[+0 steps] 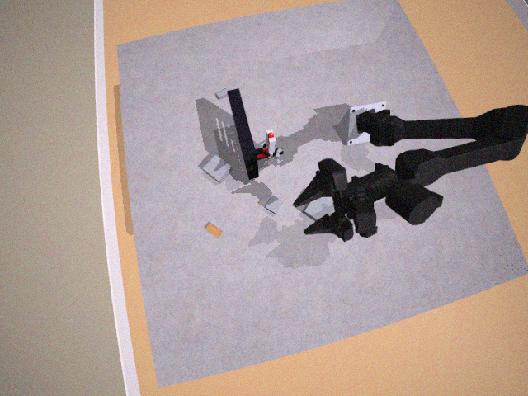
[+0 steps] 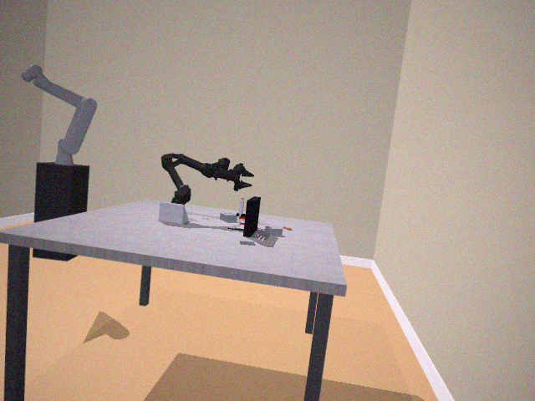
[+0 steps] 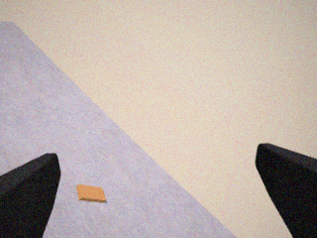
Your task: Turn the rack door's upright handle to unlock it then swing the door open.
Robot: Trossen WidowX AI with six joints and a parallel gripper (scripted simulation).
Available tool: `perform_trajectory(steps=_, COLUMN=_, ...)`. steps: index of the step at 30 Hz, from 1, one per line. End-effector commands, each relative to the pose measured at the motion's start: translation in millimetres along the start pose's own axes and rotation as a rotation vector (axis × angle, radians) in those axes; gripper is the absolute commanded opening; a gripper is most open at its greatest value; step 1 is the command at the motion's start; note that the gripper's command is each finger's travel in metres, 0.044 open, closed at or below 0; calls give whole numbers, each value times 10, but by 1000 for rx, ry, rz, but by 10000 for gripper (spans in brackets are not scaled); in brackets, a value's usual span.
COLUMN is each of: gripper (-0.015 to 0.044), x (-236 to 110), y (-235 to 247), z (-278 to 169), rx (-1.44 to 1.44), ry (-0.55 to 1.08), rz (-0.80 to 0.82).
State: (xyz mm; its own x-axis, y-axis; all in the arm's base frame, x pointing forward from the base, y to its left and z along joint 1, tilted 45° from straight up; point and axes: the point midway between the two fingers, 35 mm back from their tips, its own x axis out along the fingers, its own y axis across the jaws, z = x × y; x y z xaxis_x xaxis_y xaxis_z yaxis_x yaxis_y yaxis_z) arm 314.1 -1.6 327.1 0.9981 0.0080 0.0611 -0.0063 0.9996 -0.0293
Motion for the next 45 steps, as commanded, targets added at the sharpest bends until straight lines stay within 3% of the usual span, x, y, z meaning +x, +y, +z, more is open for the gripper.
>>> perform_trajectory(steps=1, gripper=374, x=6, y=-4, z=-6, rx=-1, ry=4, rz=0)
perform_trajectory(steps=4, gripper=295, x=83, y=-55, z=-98, rx=-18, ry=64, rz=-4)
perform_trajectory(steps=23, gripper=293, x=430, y=-500, z=-908, rx=-65, ry=568, rz=52)
perform_trajectory(steps=45, gripper=293, x=284, y=-1048, z=-1662, rx=148, ry=1027, rz=192)
